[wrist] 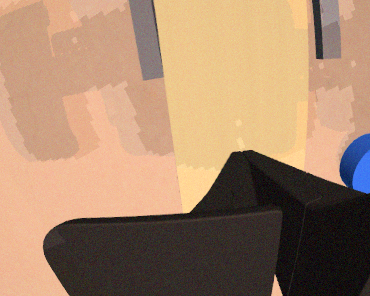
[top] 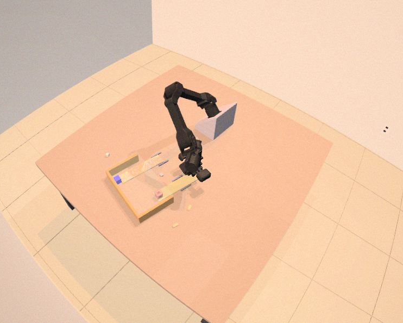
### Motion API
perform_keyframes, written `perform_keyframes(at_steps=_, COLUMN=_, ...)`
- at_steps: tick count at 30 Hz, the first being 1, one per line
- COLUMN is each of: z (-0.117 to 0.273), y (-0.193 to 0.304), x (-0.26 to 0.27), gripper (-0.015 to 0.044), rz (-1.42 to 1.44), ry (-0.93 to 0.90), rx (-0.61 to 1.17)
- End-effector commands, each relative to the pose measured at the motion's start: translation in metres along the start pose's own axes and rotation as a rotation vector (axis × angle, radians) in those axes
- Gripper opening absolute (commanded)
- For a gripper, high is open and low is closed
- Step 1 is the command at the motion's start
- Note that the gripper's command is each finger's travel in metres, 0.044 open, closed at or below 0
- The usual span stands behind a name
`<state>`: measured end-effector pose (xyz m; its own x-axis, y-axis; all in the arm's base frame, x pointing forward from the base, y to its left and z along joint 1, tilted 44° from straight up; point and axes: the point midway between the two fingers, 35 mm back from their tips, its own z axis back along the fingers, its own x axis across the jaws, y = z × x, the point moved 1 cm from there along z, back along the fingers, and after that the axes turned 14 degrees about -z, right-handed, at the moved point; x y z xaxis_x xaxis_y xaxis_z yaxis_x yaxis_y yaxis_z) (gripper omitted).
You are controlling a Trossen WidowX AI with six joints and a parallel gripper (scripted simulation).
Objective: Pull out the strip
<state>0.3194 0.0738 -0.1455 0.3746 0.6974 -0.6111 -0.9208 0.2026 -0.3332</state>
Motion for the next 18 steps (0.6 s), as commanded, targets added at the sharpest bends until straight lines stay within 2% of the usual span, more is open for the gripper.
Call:
perform_keyframes(at_steps=1, z=-0.005, y=0.015, x=-0.005, gripper=0.0000, rz=0.010, ry=0.009, rx=0.027)
perform_keyframes(at_steps=18, z=-0.004, y=0.040, x=-0.012, gripper=0.0000, rz=0.011, ry=0.008, rx=0.028)
